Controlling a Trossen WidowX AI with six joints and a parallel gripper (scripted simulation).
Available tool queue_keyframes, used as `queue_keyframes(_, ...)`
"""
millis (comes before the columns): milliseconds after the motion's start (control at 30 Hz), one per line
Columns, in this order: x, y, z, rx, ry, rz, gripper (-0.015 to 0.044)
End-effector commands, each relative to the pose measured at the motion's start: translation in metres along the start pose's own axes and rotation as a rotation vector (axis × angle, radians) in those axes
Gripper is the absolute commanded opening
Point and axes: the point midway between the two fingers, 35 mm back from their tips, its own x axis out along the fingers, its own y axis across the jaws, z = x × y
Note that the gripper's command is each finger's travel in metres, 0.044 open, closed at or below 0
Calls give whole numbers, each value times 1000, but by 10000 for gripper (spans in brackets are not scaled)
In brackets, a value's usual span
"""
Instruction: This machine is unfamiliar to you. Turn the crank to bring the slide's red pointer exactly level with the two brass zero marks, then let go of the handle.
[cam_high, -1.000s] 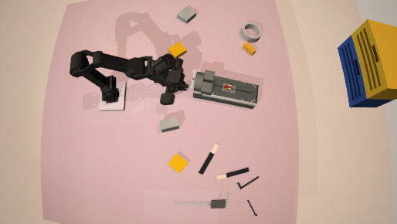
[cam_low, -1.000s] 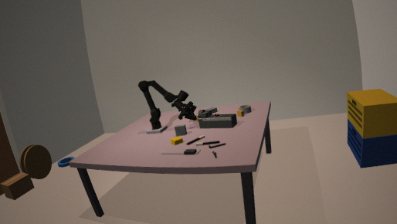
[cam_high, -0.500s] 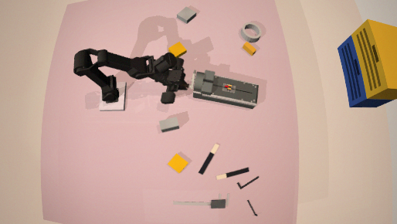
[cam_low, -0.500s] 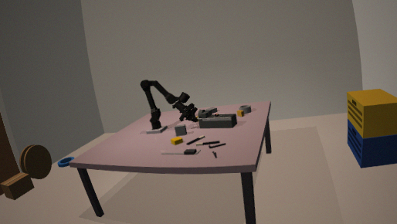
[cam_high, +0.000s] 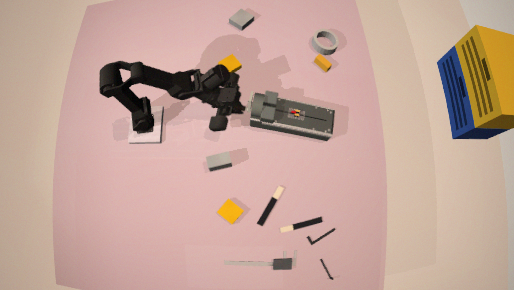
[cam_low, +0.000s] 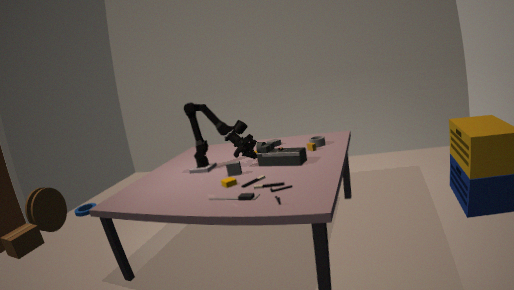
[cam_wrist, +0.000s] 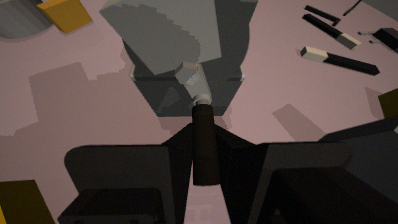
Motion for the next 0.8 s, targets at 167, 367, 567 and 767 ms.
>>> queue_keyframes(167,2,12,-2,-5,9,17,0)
queue_keyframes(367,2,15,-2,-5,9,17,0)
queue_keyframes(567,1,18,-1,-4,9,17,0)
queue_keyframes(767,1,20,-1,-4,9,17,0)
